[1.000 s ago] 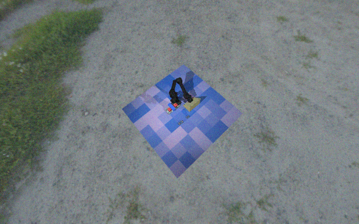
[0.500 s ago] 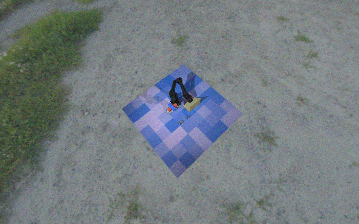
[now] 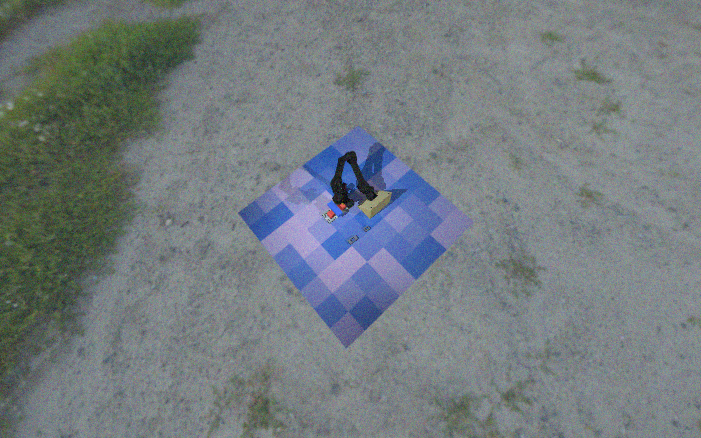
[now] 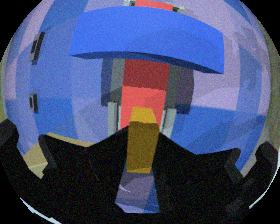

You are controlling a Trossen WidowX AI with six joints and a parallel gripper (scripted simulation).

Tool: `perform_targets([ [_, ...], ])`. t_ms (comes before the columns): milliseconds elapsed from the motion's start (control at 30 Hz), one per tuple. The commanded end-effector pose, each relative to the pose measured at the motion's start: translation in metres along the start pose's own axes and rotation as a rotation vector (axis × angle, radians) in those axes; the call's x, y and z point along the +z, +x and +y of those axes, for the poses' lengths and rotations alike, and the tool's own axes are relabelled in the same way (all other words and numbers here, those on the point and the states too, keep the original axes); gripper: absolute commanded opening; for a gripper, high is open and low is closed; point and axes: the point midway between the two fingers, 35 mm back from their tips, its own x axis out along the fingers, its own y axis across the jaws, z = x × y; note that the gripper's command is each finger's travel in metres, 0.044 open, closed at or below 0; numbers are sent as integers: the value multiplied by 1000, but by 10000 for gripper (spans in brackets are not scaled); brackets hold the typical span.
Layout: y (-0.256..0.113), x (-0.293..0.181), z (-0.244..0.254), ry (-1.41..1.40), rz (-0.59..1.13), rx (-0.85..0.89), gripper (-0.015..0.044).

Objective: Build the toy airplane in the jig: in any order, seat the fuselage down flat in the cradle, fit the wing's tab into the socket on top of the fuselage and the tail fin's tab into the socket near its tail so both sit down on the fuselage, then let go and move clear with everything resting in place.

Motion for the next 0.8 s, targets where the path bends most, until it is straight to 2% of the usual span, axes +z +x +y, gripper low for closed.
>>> perform_targets([
  [0,0,0,0,1,0,0,51],
  [100,0,0,0,1,0,0,31],
  [133,0,0,0,1,0,0,5],
  [267,0,0,0,1,0,0,0],
  [600,0,0,0,1,0,0,260],
  [767,0,0,0,1,0,0,260],
])
